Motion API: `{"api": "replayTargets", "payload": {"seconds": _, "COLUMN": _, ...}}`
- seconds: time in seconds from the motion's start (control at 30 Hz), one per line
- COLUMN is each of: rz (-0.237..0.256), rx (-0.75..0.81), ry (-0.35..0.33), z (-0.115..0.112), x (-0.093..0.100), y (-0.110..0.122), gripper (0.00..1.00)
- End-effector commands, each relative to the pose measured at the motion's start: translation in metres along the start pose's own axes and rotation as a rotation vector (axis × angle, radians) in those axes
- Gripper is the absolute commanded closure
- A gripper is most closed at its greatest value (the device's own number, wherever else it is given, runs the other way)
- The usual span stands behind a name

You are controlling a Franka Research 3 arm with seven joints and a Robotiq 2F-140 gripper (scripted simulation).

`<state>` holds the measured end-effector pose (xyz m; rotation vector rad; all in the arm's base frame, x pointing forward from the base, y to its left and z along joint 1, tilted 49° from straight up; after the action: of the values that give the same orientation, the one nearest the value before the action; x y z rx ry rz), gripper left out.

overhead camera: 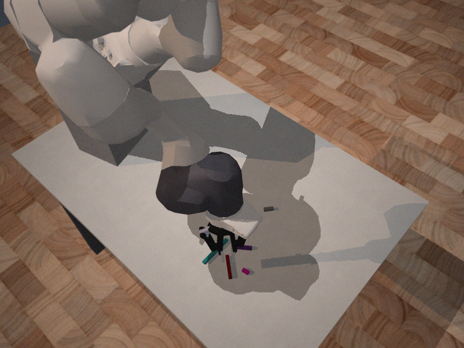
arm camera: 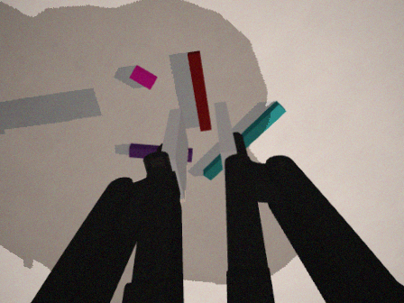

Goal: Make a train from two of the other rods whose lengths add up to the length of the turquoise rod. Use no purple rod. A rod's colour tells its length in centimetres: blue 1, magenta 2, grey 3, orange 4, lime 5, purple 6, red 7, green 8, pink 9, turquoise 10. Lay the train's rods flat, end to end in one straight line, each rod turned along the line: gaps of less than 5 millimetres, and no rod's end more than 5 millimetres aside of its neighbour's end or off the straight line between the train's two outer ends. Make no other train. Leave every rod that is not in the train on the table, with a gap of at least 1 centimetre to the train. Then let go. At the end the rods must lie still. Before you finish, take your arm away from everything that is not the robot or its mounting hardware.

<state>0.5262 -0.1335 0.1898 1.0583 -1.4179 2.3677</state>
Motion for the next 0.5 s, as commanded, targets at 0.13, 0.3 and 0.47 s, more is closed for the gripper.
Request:
{"api": "replayTargets", "payload": {"seconds": 0.13, "rz": -0.001, "rx": -0.005, "ry": 0.001, "z": 0.0, "x": -0.002, "y": 0.0, "gripper": 0.85}}
{"api": "replayTargets", "payload": {"seconds": 0.3, "rz": -0.001, "rx": -0.005, "ry": 0.001, "z": 0.0, "x": -0.006, "y": 0.0, "gripper": 0.85}}
{"api": "replayTargets", "payload": {"seconds": 0.47, "rz": -0.001, "rx": -0.005, "ry": 0.001, "z": 0.0, "x": -0.011, "y": 0.0, "gripper": 0.85}}
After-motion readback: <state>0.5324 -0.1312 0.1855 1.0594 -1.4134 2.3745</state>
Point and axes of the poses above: the point where the finger pads meet when closed, its own x axis back along the fingers, its own y axis across the jaws, z = x × y, the point moved 5 cm from there along x, back along the fingers, and after that the axes turned 14 degrees about -x, right-handed, at the moved point
